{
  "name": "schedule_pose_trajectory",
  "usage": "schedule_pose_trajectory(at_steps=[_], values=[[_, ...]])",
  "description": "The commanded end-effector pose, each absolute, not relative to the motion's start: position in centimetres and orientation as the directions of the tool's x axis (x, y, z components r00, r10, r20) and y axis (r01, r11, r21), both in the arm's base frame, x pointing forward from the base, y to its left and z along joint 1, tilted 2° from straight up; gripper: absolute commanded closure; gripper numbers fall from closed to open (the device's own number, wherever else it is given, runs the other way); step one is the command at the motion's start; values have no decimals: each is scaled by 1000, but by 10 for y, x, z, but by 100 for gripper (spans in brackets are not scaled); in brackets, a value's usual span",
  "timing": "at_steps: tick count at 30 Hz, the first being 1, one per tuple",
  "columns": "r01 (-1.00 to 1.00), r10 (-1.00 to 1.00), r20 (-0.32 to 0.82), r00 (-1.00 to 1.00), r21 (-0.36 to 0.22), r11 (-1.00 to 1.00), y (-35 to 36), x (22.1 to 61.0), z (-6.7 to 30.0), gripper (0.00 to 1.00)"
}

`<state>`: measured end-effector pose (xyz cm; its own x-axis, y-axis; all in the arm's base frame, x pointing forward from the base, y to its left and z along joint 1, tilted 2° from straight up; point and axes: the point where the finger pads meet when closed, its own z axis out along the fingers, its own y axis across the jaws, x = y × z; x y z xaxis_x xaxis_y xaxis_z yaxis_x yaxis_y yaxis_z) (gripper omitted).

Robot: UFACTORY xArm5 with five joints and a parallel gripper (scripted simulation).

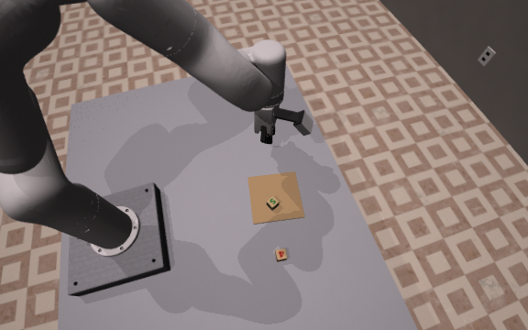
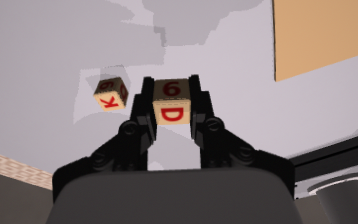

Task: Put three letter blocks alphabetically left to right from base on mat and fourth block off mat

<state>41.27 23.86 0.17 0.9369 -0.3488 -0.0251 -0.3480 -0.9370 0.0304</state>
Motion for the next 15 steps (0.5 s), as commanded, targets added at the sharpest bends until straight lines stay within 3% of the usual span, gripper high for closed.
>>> schedule_pose_trajectory(at_steps=[1, 8, 15], values=[[-348, -349, -23, 937, 28, -937, 239, 414, 22, 79], [-348, -349, -23, 937, 28, -937, 240, 415, 52, 79], [-348, -349, -23, 937, 28, -937, 240, 415, 56, 79]])
